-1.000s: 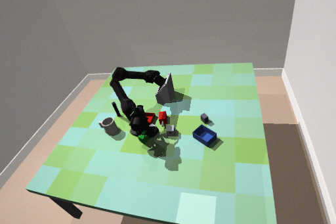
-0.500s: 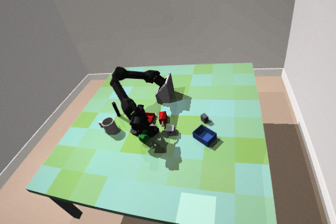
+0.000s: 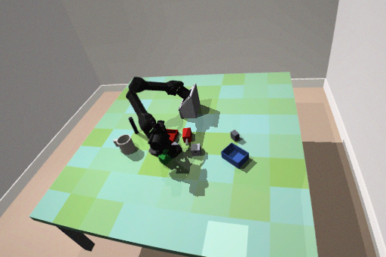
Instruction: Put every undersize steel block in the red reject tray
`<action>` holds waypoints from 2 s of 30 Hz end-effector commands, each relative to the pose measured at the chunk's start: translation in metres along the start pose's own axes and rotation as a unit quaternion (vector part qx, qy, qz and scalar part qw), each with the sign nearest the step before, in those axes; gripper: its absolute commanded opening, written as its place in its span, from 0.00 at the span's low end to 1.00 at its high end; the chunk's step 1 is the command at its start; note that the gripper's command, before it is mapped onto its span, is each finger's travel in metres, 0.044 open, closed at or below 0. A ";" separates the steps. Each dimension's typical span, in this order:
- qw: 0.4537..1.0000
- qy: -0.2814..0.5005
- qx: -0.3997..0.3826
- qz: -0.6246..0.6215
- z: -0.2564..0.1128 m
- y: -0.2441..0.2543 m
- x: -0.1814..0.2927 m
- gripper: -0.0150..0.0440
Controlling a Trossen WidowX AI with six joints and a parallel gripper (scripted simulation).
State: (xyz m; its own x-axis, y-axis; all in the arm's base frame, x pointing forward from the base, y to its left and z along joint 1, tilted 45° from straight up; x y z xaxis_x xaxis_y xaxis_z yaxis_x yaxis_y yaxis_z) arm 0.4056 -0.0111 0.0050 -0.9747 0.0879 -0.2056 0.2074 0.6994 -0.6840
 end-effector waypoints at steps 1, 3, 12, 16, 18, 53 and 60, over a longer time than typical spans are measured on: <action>1.000 -0.004 -0.001 -0.001 -0.003 0.000 -0.004 0.25; 1.000 -0.004 -0.001 -0.001 -0.003 0.000 -0.004 0.25; 1.000 -0.004 -0.001 0.000 -0.002 -0.002 -0.010 0.25; 1.000 -0.004 -0.001 0.000 -0.001 -0.002 -0.011 0.25; 1.000 -0.004 -0.001 0.000 -0.001 -0.002 -0.011 0.25; 1.000 -0.006 -0.001 0.000 -0.001 -0.006 -0.024 0.25; 1.000 -0.006 -0.001 0.000 -0.001 -0.008 -0.028 0.25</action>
State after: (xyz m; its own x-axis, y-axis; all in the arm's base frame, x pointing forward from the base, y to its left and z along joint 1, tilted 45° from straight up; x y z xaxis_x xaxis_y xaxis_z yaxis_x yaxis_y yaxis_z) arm 0.4273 -0.0185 0.0136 -0.9743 0.0853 -0.2086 0.2073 0.7015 -0.6818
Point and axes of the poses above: the point midway between the two fingers, 35 mm back from their tips, its own z axis out along the fingers, its own y axis across the jaws, x = y × z, the point moved 4 cm from there along -z, back along the fingers, and after that the axes turned 15 degrees about -z, right-handed, at the moved point
